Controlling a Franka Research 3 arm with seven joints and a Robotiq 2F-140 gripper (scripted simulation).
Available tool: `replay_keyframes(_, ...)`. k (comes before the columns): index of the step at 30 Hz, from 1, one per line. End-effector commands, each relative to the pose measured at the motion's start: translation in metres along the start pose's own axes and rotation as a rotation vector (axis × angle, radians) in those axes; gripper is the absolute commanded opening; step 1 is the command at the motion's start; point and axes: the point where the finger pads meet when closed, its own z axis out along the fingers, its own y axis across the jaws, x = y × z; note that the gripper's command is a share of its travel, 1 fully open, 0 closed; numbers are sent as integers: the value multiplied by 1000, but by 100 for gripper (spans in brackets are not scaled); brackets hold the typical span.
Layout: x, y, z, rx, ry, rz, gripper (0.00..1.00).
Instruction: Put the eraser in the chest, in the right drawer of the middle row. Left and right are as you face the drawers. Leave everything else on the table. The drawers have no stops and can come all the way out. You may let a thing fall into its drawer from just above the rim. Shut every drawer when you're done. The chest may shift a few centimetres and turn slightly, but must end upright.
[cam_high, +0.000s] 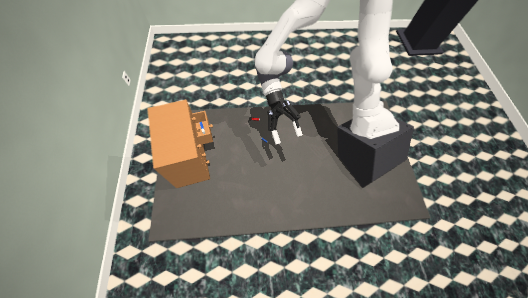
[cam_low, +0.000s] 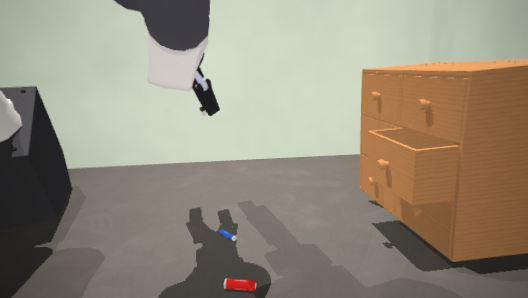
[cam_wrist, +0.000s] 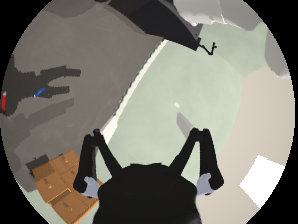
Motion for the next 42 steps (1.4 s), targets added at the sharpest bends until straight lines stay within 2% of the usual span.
replay_keyframes(1, 6, -4, -3, 22, 54, 115, 100)
replay_keyframes(14, 22, -21, -18, 121, 192, 194, 100)
replay_keyframes(16, 22, -21, -18, 121, 192, 194, 100)
replay_keyframes(31, 33, -44, -42, 269, 311, 275, 100)
replay_keyframes(33, 33, -44, -42, 269, 311, 275, 100)
replay_keyframes(42, 34, -58, -59, 369, 361, 317, 100)
